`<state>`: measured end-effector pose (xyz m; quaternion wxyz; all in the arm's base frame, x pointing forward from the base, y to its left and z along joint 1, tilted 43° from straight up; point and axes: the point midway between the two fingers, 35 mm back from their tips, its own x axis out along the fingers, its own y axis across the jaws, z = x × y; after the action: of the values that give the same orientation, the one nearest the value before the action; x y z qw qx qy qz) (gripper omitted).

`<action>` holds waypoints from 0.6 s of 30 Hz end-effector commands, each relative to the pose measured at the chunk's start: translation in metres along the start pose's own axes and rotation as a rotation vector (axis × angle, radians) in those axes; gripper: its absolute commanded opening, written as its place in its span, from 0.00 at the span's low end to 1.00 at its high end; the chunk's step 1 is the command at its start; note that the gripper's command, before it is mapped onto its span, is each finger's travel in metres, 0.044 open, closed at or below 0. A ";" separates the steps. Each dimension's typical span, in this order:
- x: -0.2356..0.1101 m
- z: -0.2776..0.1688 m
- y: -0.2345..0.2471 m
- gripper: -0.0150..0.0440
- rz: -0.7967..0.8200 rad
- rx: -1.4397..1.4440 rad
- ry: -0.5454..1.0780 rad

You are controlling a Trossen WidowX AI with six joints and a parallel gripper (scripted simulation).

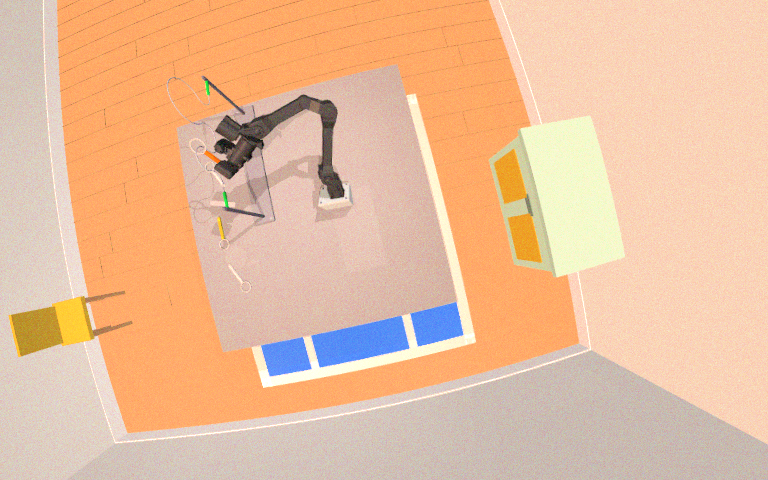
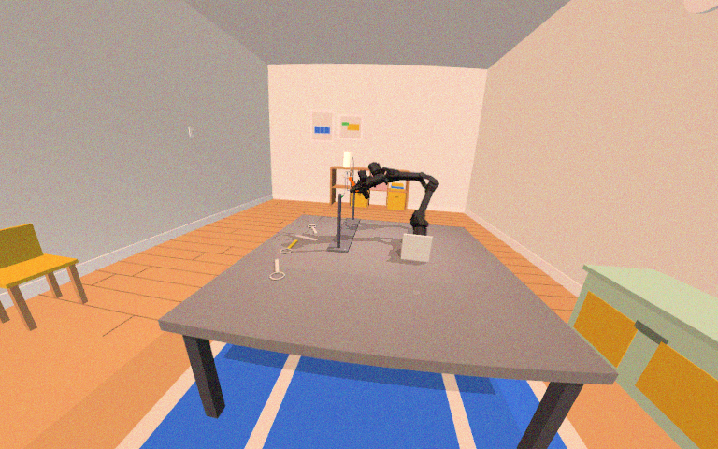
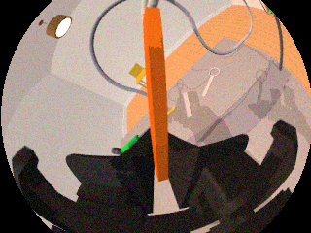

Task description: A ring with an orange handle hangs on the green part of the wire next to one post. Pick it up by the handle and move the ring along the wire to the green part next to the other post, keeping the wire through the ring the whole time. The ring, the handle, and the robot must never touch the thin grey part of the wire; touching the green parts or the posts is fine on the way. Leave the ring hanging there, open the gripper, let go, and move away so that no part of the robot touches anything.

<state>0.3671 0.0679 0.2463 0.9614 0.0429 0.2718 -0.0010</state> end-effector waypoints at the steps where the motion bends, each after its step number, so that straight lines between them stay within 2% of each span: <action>1: 0.001 -0.001 -0.007 0.00 -0.051 -0.088 -0.008; 18: 0.001 0.004 -0.029 0.00 -0.224 -0.395 -0.047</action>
<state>0.3696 0.0441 0.2476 0.9570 -0.1391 0.2505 -0.0453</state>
